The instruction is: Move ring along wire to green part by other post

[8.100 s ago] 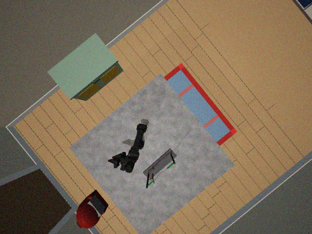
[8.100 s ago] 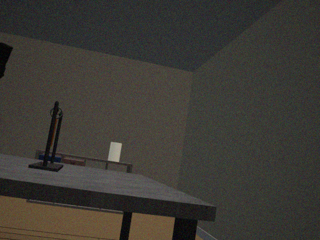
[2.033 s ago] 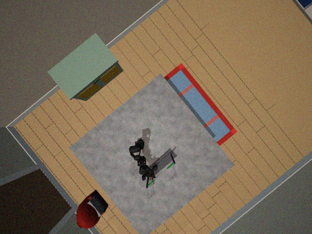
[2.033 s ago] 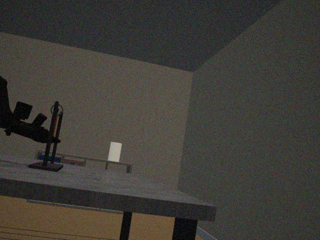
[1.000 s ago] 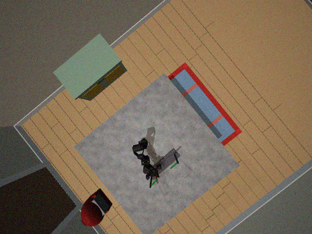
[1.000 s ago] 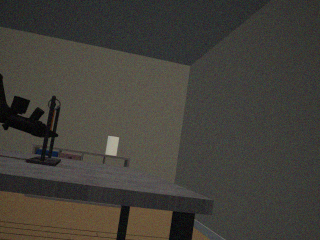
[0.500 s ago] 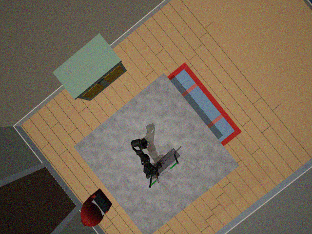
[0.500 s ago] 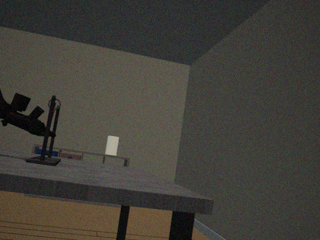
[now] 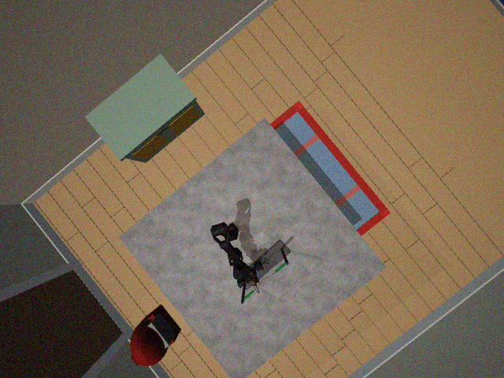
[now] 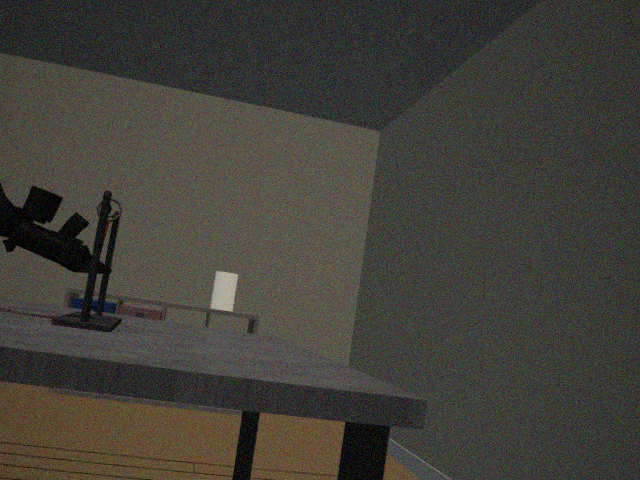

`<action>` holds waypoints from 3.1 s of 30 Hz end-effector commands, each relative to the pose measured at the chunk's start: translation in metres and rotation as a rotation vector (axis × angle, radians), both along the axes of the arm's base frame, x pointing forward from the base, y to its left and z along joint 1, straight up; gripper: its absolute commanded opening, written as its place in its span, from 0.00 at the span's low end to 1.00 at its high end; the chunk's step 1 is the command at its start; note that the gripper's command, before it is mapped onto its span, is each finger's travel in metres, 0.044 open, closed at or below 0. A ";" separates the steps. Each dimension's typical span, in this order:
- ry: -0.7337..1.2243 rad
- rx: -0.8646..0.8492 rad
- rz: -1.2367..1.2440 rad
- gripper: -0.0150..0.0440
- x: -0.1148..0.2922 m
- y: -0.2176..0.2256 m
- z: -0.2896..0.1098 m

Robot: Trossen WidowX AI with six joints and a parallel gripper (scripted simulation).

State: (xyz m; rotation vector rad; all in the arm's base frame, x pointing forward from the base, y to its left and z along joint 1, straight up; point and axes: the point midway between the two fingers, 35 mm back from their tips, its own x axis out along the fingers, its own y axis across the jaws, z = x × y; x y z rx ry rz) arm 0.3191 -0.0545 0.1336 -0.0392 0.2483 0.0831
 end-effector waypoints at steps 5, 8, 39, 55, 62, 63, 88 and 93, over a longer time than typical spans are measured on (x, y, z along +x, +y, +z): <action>0.039 -0.035 0.016 0.00 -0.005 0.002 0.001; 0.078 -0.056 0.025 0.00 -0.009 0.001 0.001; 0.411 -0.259 0.109 0.00 -0.054 0.004 0.012; 0.405 -0.083 0.051 0.00 -0.060 0.040 0.005; 0.399 0.026 0.011 0.00 -0.062 0.061 0.004; 0.397 0.041 0.006 0.00 -0.062 0.064 0.004; 0.365 0.276 -0.069 0.00 -0.059 0.119 0.011; 0.359 0.279 -0.066 0.00 -0.058 0.125 0.013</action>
